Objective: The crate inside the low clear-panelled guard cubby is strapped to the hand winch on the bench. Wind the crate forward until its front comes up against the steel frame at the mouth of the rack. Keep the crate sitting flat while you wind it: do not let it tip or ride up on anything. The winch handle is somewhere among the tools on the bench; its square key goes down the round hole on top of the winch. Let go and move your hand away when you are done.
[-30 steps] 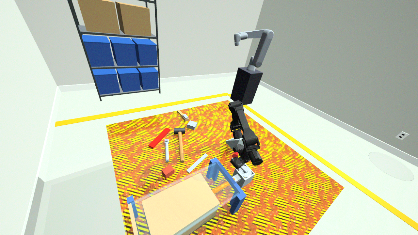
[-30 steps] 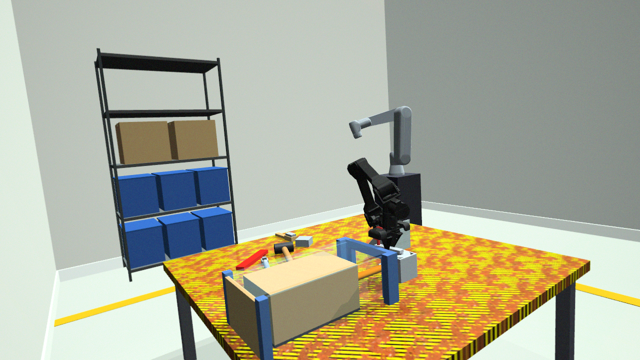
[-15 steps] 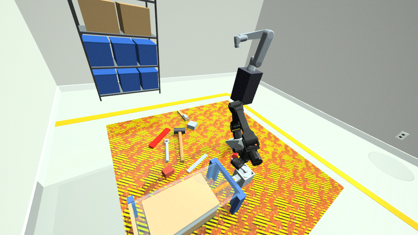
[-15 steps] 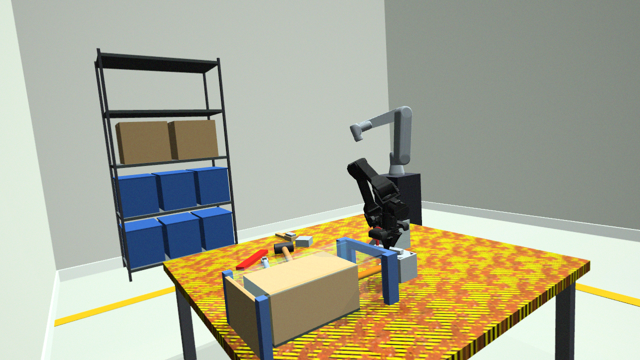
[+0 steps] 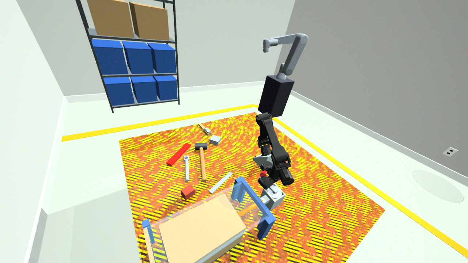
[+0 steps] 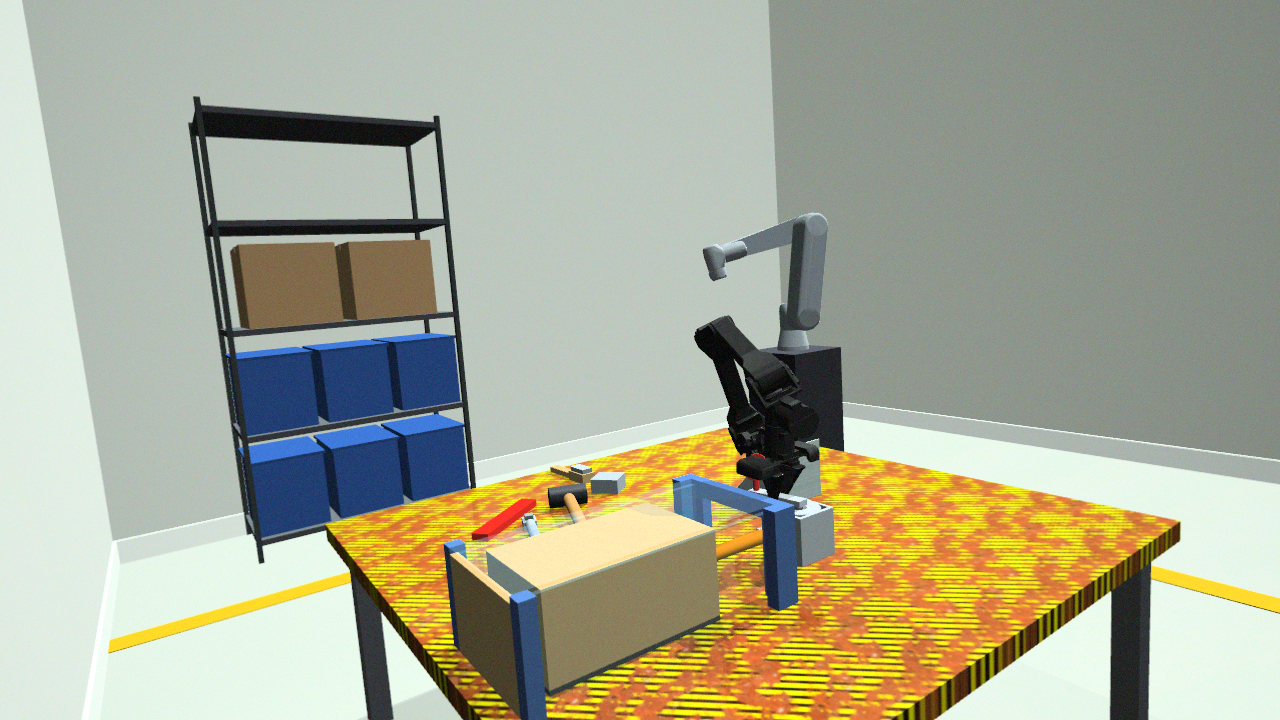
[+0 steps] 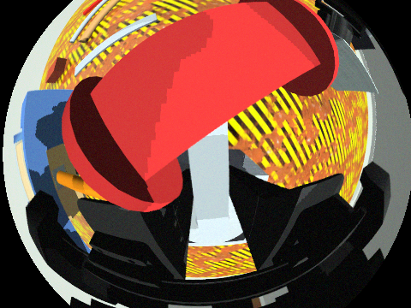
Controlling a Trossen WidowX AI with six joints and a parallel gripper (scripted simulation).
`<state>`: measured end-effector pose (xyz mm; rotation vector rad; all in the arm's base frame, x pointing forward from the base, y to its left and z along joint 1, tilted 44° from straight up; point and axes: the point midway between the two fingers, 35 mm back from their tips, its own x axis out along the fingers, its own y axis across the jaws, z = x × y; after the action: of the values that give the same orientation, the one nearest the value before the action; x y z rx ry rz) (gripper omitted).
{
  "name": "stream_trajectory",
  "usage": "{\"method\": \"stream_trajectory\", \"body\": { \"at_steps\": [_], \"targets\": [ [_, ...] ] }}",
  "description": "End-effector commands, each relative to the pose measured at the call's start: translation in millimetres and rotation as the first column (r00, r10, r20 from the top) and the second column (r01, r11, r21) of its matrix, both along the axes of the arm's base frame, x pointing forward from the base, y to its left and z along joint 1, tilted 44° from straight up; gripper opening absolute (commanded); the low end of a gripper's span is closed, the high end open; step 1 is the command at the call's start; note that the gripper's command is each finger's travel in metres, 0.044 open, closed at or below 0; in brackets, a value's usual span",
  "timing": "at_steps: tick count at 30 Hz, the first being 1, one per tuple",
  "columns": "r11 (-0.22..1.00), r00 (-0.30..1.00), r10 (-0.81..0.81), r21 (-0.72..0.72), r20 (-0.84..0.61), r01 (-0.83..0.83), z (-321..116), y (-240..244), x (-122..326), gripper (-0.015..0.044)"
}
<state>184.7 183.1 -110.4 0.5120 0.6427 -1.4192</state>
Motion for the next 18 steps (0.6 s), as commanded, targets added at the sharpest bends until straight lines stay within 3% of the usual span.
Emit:
{"method": "stream_trajectory", "body": {
  "at_steps": [1,18],
  "targets": [
    [1.0,0.999,-0.03,-0.002,0.018,0.03,-3.2,-2.6,-1.8,0.0],
    [0.997,0.995,-0.078,0.002,0.061,0.078,-3.2,-2.9,-4.6,0.0]
  ]
}}
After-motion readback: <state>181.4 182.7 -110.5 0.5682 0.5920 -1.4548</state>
